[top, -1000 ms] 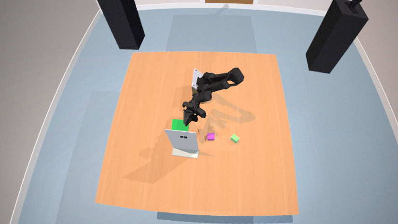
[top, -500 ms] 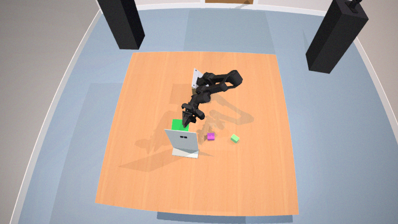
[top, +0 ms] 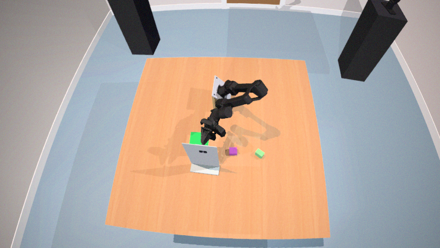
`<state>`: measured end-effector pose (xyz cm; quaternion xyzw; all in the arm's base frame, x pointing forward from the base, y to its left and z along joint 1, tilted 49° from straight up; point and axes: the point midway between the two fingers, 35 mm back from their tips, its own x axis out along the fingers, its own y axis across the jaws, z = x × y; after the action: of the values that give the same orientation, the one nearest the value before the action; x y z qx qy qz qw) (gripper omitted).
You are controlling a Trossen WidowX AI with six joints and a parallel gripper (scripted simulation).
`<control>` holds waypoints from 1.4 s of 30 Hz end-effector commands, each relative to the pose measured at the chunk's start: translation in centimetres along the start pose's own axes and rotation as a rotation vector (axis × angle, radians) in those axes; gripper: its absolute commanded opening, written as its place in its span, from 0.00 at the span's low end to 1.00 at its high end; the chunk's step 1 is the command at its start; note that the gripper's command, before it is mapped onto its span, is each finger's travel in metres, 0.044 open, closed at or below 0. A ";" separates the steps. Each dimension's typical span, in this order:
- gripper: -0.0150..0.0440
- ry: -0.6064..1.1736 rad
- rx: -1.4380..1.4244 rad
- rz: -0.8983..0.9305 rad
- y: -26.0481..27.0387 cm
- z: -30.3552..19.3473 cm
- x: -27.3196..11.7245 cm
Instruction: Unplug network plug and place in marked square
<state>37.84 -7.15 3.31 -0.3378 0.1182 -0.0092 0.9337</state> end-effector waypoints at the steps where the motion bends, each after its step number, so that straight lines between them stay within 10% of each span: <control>1: 0.52 0.002 -0.010 -0.006 0.0 0.1 0.6; 42: 0.25 0.001 -0.026 -0.019 0.1 0.6 1.6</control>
<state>39.87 -6.83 3.35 -0.3494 0.1141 -0.0169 0.9298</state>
